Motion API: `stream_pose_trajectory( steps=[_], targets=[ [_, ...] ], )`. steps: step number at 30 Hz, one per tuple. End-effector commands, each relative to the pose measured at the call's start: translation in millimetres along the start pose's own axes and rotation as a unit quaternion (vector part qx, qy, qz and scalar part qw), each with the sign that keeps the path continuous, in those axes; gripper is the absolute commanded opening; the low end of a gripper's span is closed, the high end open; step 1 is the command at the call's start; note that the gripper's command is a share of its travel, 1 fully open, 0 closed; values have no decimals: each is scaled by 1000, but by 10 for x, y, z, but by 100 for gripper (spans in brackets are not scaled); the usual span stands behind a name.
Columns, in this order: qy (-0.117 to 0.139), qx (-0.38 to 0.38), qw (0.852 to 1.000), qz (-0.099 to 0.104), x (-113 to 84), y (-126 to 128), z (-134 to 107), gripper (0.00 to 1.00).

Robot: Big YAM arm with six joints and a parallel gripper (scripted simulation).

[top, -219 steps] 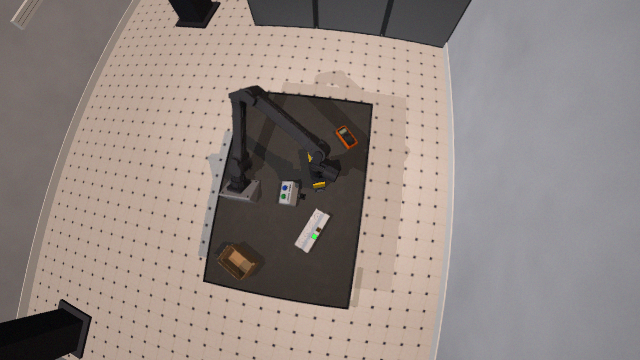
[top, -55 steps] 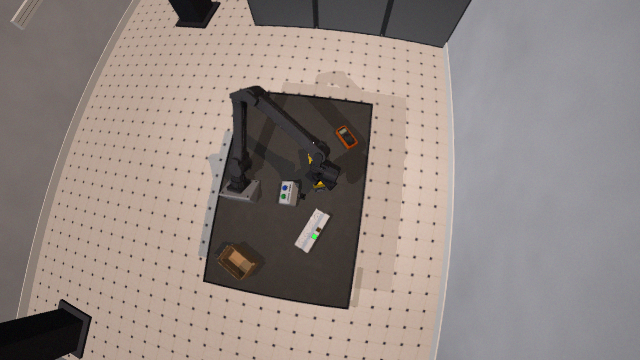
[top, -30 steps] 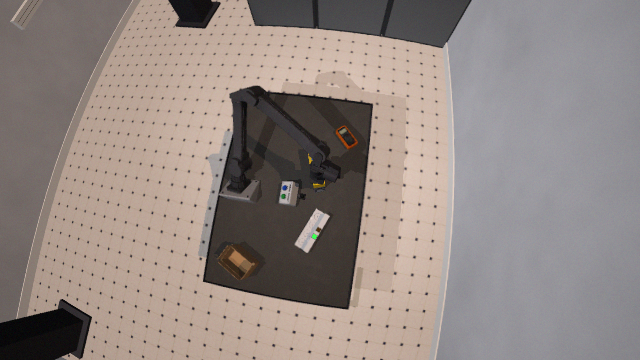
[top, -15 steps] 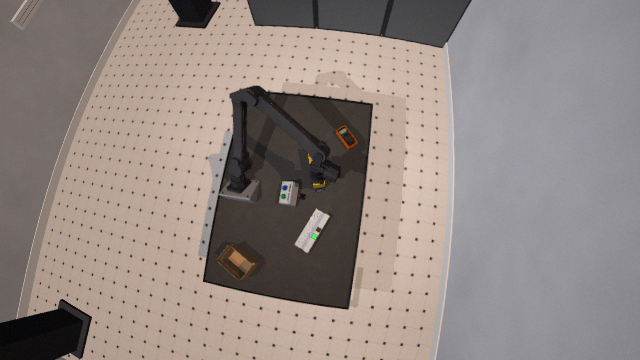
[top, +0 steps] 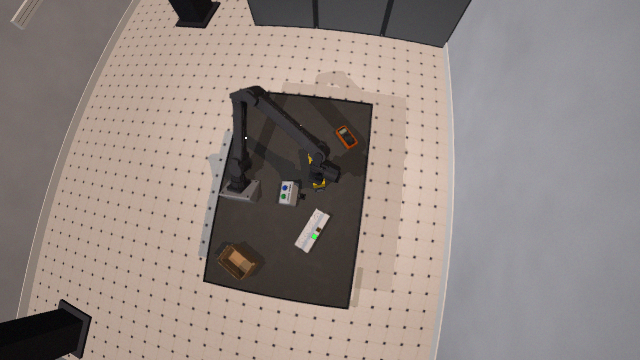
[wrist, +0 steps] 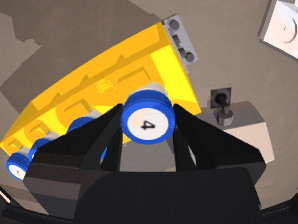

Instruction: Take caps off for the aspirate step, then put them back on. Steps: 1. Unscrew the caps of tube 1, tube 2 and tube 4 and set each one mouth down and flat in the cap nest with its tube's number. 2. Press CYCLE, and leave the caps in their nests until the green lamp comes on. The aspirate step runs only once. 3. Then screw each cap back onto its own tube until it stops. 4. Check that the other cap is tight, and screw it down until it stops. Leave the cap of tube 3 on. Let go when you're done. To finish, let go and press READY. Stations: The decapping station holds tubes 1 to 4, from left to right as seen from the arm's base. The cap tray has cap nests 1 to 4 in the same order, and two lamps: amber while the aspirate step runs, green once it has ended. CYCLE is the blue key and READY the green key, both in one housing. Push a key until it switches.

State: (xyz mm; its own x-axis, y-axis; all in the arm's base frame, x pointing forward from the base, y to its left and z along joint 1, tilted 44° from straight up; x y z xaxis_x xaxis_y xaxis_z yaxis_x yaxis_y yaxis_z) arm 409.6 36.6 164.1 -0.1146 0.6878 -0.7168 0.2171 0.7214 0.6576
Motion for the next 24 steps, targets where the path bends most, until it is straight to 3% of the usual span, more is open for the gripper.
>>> stream_pose_trajectory(
  steps=[1,9,16,17,19,20,24],
  targets=[
    [5,79,997,-3,46,78,48,0],
    [4,210,978,-3,65,64,44,0],
    [4,252,968,-4,72,59,42,0],
    [-7,247,969,2,-42,65,52,0],
    [-7,247,969,2,-42,65,52,0],
    [-7,247,969,2,-42,65,52,49],
    [-7,247,969,2,-42,65,52,49]
  ],
)
Point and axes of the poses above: the point where the finger pads meet when closed, its own x axis out along the fingers, its own y axis across the jaws, z = x × y, the point moved 9 cm from there along -x, back along the fingers, and after that the axes turned 9 degrees about x, right-handed, at the moved point
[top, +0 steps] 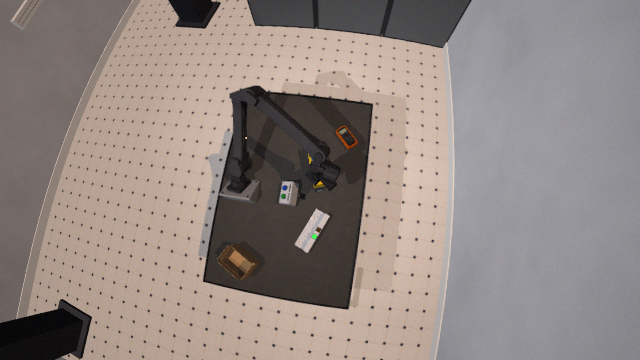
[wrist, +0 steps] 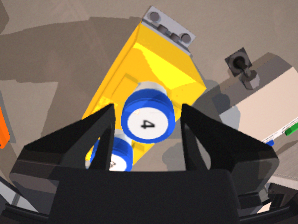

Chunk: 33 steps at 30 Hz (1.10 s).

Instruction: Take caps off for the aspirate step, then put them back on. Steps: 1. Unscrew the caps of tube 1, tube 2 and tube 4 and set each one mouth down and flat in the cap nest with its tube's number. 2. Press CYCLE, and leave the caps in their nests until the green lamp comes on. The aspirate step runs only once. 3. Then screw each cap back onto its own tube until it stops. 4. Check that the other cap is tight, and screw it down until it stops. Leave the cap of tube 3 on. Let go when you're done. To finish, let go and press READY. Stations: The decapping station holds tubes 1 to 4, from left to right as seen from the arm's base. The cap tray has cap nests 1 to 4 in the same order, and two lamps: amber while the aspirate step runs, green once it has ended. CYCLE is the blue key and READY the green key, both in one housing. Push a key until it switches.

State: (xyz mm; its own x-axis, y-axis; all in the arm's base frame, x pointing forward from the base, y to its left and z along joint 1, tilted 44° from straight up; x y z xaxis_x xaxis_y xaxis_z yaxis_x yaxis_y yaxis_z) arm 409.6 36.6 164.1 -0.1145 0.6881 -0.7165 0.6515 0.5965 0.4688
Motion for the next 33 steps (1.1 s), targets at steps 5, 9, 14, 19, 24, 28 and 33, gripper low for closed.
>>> stream_pose_trajectory(
  steps=[5,9,14,19,24,28,33],
  targets=[
    [-6,3,1000,3,-42,82,15,49],
    [3,-24,1000,-4,49,89,4,49],
    [3,-124,992,-4,26,106,-1,49],
    [4,-222,975,-4,27,106,-1,49],
    [4,-280,960,-3,26,107,-1,49],
    [4,-357,934,-3,20,114,-2,49],
    [3,-388,922,-2,-4,136,-8,49]
  ],
)
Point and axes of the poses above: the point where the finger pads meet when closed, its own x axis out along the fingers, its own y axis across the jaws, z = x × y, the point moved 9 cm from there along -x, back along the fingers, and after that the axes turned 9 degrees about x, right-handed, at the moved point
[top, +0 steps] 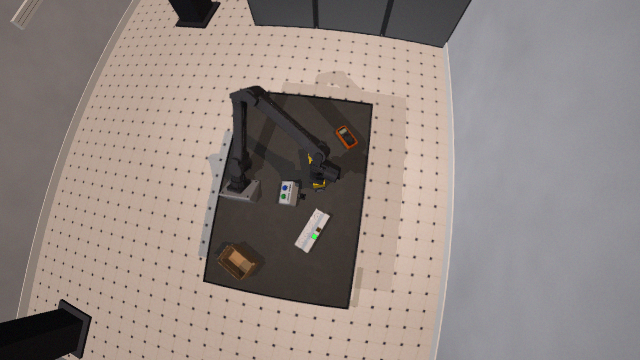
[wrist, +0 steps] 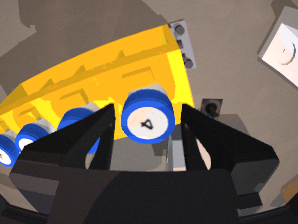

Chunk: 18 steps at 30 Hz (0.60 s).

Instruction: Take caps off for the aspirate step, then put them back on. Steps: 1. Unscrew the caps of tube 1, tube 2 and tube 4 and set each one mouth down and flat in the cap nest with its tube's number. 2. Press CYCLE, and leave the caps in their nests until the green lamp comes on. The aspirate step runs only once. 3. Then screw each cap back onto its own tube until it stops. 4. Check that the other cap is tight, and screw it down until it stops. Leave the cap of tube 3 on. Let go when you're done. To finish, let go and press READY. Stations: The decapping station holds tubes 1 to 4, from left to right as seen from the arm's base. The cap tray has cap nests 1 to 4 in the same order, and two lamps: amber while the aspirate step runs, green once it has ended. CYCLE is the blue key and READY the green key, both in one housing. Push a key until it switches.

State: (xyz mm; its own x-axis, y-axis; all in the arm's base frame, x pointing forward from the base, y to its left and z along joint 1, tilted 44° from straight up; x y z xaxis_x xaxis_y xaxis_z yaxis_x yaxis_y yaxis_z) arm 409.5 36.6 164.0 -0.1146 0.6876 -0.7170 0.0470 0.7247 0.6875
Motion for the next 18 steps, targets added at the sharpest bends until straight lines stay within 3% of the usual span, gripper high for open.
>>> stream_pose_trajectory(
  steps=[1,7,8,18],
  targets=[
    [3,-65,998,-1,-10,118,82,49],
    [0,-68,998,-2,-34,137,98,49],
    [-7,-56,998,-1,-61,62,64,0],
    [-7,-56,998,-1,-60,63,63,0]
  ],
)
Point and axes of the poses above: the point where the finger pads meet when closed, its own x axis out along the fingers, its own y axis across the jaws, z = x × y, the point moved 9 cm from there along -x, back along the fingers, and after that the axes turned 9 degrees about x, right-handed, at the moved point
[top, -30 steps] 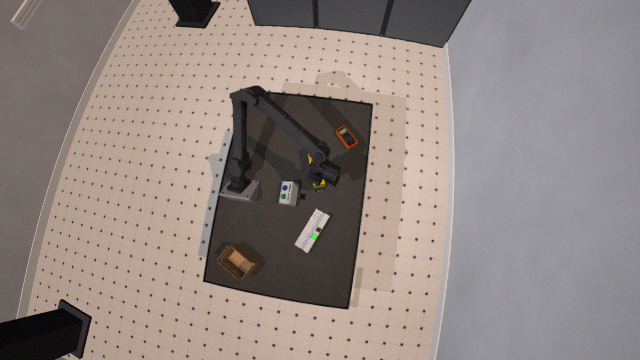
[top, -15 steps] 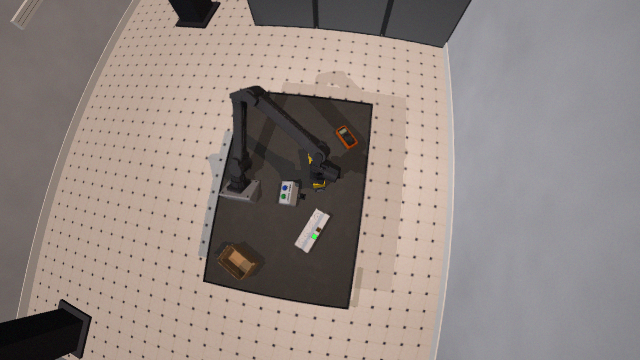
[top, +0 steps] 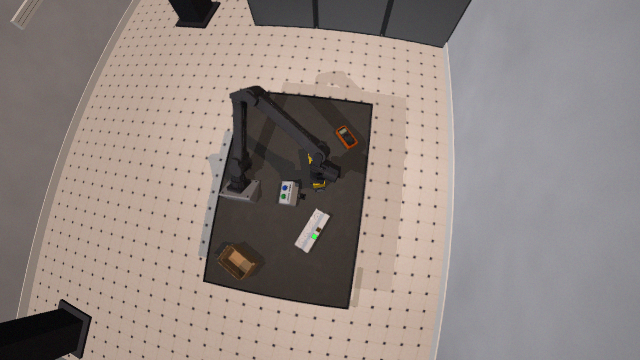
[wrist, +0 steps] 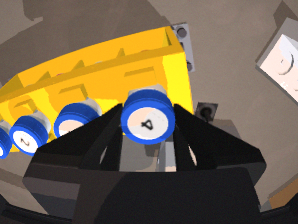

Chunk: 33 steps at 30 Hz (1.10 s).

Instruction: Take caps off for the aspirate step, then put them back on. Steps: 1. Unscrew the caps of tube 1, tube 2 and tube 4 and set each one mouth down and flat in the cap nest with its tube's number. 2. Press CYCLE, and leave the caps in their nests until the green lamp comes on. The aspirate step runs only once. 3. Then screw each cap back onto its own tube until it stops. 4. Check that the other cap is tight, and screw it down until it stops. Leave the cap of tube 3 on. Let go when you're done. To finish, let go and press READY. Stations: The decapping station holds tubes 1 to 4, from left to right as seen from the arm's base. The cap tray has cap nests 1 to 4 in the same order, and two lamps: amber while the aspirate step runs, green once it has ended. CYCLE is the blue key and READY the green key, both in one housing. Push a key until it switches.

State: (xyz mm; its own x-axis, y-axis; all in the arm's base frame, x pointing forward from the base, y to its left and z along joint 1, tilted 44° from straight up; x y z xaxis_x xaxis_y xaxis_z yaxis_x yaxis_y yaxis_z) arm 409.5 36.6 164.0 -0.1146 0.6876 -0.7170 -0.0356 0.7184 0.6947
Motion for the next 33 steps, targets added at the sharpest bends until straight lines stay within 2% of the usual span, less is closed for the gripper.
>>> stream_pose_trajectory(
  steps=[1,4,5,13,19,21,30,33],
  targets=[
    [-7,-15,1000,-2,-60,57,68,0],
    [-7,-15,1000,-2,-60,57,68,0],
    [0,2,1000,-2,-32,127,108,0],
    [1,135,991,-2,-3,105,93,0],
    [0,234,972,-2,12,94,88,0],
    [0,234,972,-2,12,94,88,0],
    [0,370,929,-2,31,81,80,0],
    [0,370,929,-2,32,81,80,0]
  ],
)
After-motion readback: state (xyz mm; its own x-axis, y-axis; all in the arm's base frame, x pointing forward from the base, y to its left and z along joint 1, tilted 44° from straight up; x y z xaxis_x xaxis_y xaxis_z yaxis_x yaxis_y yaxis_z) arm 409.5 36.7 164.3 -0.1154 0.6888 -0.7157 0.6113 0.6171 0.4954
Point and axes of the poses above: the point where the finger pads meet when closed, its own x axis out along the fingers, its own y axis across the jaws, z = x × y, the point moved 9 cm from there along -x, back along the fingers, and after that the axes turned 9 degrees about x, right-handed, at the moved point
